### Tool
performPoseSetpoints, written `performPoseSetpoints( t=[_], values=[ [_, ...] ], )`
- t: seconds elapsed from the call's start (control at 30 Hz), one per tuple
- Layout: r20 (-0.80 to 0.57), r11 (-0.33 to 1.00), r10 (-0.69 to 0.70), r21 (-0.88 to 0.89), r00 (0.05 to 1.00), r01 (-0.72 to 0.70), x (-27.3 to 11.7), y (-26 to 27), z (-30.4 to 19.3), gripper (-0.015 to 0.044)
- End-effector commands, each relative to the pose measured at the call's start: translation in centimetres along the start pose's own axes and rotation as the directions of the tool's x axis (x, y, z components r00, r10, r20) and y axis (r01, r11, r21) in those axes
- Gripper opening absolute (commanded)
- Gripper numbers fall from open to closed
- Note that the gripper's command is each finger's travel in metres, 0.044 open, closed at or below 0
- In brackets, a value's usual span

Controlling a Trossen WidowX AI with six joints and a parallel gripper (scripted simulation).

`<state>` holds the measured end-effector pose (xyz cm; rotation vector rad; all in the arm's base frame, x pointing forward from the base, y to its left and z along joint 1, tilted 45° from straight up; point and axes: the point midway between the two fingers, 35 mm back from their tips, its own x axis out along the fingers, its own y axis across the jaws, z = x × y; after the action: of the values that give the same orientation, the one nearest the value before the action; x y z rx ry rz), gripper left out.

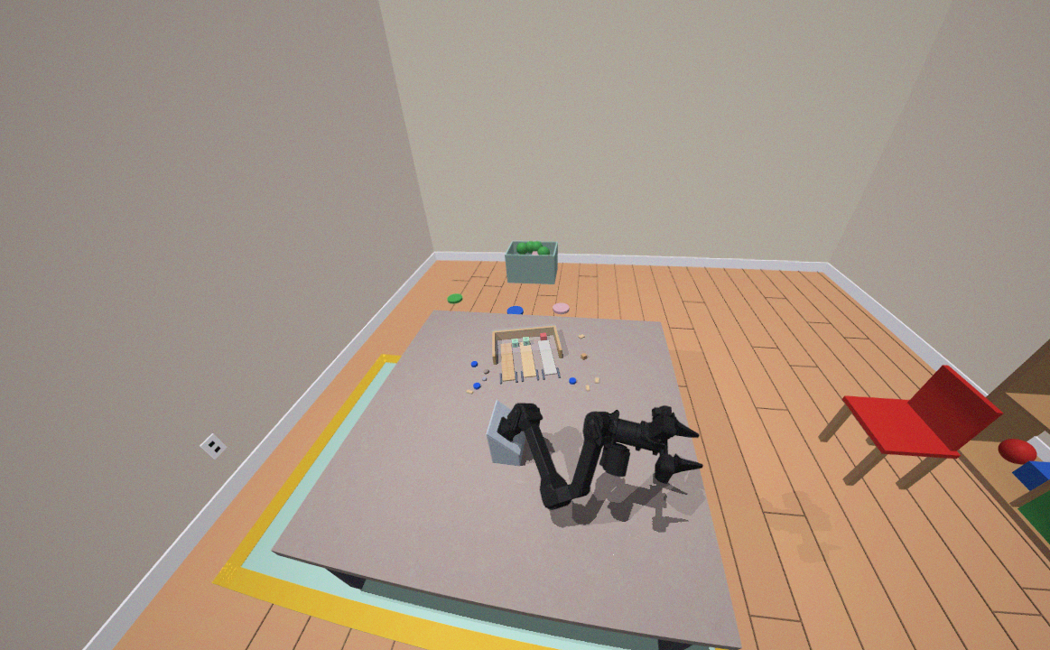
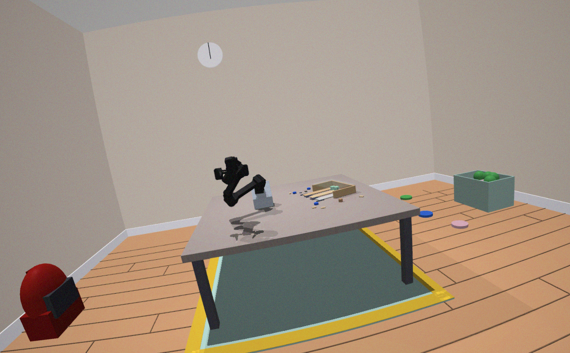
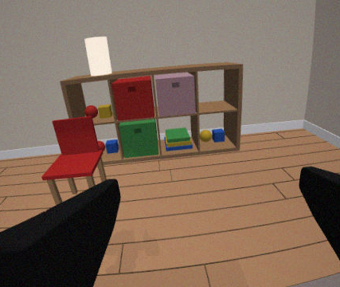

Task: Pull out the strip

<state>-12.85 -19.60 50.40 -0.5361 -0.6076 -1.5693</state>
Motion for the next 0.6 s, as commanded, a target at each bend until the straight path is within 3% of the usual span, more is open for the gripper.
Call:
performPoseSetpoints(
  t=[0.0, 0.3, 0.57],
  values=[
    [0.005, 1.000, 0.005, 0.002, 1.000, -0.005, 0.0, 0.2, 0.2, 0.0400],
    [0.196, 0.957, 0.274, 0.043, 0.942, -0.287, -3.9, 11.1, 7.8, 0.0400],
    [0.289, 0.813, 0.555, 0.012, 0.780, -0.582, -11.3, 22.3, 12.2, 0.0400]
  ],
)
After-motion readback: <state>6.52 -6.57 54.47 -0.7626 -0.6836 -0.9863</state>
